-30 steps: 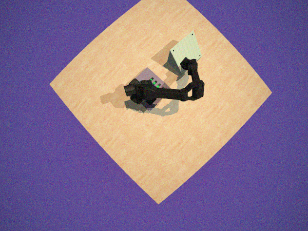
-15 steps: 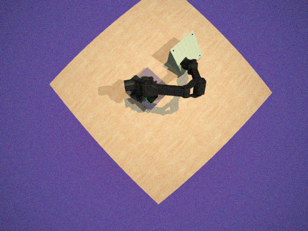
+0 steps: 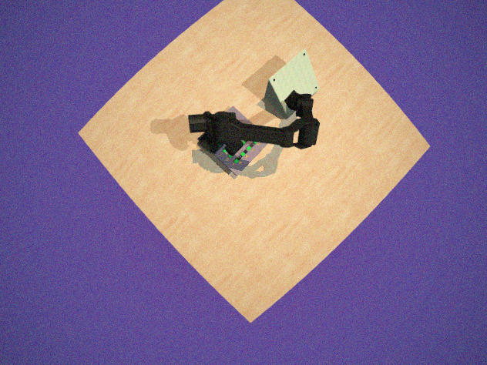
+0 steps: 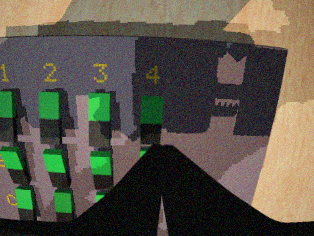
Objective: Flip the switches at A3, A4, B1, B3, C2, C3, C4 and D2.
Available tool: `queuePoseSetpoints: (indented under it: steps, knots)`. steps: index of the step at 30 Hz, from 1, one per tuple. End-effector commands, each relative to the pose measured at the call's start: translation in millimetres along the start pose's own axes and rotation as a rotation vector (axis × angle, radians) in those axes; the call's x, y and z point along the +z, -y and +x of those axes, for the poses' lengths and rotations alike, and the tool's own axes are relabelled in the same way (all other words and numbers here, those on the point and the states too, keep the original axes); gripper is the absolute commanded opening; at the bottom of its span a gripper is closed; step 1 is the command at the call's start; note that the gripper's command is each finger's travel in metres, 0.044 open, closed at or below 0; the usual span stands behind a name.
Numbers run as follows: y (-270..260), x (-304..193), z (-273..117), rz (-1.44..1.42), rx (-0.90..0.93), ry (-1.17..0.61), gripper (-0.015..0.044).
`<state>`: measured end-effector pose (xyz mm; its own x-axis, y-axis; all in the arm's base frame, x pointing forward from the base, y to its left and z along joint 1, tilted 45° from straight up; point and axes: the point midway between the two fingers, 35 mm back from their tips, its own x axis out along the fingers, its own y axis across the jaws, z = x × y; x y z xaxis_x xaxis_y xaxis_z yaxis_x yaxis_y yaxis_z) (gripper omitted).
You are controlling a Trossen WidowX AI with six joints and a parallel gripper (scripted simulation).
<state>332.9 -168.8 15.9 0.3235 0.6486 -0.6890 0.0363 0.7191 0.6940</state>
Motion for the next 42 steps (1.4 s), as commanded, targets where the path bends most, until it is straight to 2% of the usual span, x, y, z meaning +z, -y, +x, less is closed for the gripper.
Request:
queuePoseSetpoints:
  steps: [1,25,42]
  knots:
    - [-3,0,28,-0.006,0.006,-0.031,0.0000]
    - [-4,0,51,-0.006,0.007,-0.031,0.0000]
    - [-4,0,52,-0.006,0.007,-0.031,0.0000]
